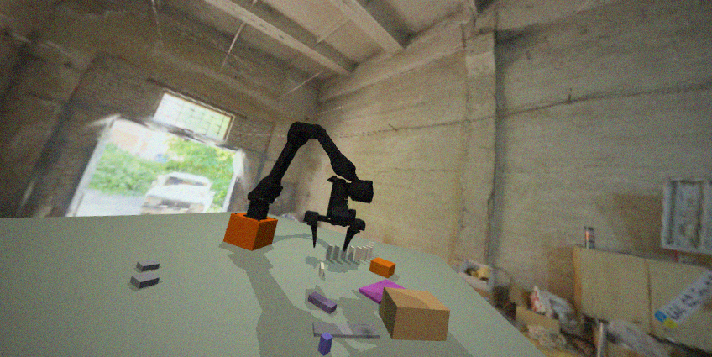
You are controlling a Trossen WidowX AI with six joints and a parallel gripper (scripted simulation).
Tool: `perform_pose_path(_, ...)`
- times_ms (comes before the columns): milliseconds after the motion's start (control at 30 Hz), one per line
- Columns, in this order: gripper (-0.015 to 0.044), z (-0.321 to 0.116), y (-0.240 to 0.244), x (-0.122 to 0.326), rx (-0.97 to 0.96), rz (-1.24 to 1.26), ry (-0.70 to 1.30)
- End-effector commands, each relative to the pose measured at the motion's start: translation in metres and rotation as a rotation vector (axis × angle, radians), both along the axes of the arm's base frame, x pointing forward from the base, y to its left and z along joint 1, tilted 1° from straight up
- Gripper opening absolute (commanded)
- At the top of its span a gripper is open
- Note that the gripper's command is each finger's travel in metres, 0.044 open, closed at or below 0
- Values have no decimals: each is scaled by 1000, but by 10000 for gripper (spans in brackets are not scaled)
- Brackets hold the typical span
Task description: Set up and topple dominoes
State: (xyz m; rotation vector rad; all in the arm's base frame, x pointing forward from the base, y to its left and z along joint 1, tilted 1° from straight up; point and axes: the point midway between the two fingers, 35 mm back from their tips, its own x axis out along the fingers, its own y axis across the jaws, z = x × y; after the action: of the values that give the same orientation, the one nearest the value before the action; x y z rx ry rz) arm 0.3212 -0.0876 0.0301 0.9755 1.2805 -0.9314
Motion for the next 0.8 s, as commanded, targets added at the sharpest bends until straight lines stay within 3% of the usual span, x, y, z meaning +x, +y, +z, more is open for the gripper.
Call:
perform_pose_path(0,440,-34,1,-3,10,-9,24)
perform_pose_path(100,440,-59,1,-3,11,-9,24)
perform_pose_path(767,440,-76,-1,-3,10,-9,25)
